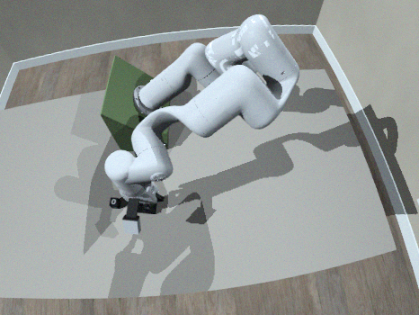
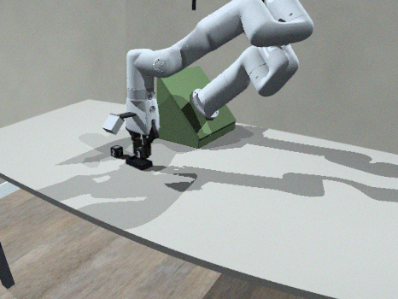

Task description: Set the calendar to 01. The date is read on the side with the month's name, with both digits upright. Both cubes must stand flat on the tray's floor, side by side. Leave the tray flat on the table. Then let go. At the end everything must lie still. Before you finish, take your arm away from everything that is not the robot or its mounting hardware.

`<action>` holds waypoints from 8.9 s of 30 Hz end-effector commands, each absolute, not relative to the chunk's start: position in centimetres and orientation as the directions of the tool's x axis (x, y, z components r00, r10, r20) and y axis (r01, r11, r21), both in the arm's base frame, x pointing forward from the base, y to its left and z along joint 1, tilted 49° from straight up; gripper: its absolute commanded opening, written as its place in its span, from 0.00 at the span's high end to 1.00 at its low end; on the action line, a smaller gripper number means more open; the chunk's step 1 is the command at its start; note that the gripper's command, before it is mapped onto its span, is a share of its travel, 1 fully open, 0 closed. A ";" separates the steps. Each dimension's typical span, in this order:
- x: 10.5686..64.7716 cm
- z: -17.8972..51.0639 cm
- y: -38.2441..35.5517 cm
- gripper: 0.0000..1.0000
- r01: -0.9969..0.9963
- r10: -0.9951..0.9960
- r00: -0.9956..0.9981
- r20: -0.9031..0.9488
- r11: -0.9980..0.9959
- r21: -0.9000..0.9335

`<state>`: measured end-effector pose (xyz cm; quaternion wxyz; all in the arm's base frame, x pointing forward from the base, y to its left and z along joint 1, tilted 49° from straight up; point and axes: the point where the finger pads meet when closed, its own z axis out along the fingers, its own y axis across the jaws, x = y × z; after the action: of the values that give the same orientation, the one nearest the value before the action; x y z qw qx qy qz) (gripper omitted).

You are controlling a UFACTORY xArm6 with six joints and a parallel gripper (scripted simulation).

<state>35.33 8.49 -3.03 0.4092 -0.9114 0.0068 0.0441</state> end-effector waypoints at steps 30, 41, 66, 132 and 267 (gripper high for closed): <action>35.4 -3.5 9.0 0.73 -0.048 0.022 0.996 -0.083 -0.666 -0.745; 35.4 -3.5 9.0 0.73 -0.048 0.022 0.996 -0.083 -0.666 -0.745; 35.3 -4.1 9.6 0.73 -0.048 0.022 0.996 -0.083 -0.666 -0.745; 35.3 -4.2 9.8 0.73 -0.048 0.022 0.996 -0.083 -0.666 -0.745; 36.0 -3.7 -0.6 0.00 -0.768 -0.479 0.637 -0.604 -0.466 -0.440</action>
<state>35.88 0.01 -3.03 0.3689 -0.8507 0.3281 0.1806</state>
